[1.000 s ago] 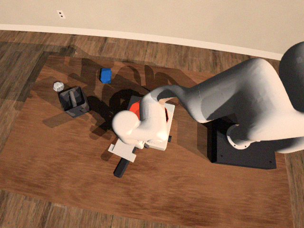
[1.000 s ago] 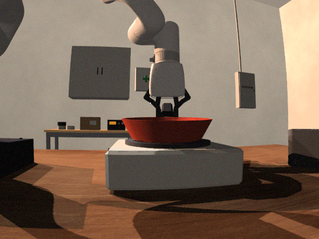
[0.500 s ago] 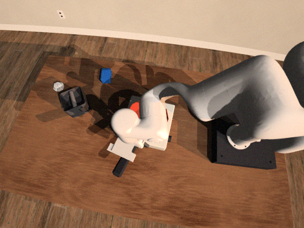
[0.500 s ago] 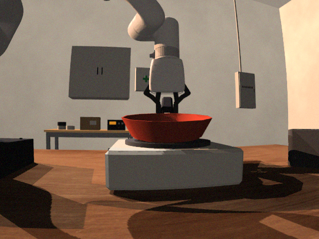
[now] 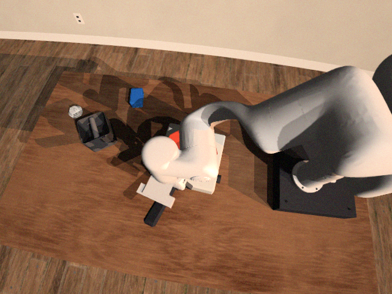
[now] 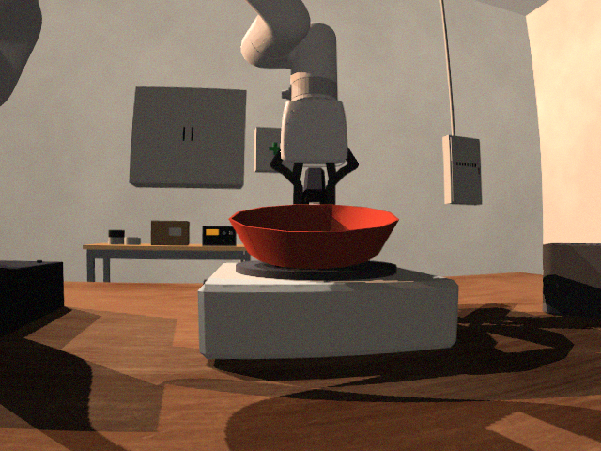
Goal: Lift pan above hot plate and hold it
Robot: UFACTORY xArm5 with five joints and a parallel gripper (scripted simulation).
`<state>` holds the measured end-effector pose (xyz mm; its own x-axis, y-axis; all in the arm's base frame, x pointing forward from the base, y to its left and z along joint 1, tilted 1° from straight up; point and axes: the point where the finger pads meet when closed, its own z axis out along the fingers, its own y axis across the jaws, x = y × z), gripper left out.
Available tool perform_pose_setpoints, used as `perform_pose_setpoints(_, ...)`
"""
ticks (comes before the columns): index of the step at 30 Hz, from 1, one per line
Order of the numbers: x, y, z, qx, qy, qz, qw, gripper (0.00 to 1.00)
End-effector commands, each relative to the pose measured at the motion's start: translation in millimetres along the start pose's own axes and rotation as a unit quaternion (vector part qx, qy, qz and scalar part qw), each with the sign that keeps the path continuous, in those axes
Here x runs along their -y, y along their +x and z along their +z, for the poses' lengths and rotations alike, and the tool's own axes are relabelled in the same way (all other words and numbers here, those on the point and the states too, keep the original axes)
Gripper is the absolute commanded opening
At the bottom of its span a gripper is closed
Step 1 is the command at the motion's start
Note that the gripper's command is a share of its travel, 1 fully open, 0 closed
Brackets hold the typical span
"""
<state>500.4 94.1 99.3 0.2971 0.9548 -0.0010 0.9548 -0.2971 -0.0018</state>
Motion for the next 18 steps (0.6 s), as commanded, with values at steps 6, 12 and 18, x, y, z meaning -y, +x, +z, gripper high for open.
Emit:
perform_pose_setpoints(6,-2,1,-15.1,-0.001,-0.002,0.000,1.000,0.00)
perform_pose_setpoints(12,-2,0,-21.7,-0.001,-0.002,0.000,1.000,0.00)
perform_pose_setpoints(18,-1,0,-32.2,-0.001,-0.002,0.000,1.000,0.00)
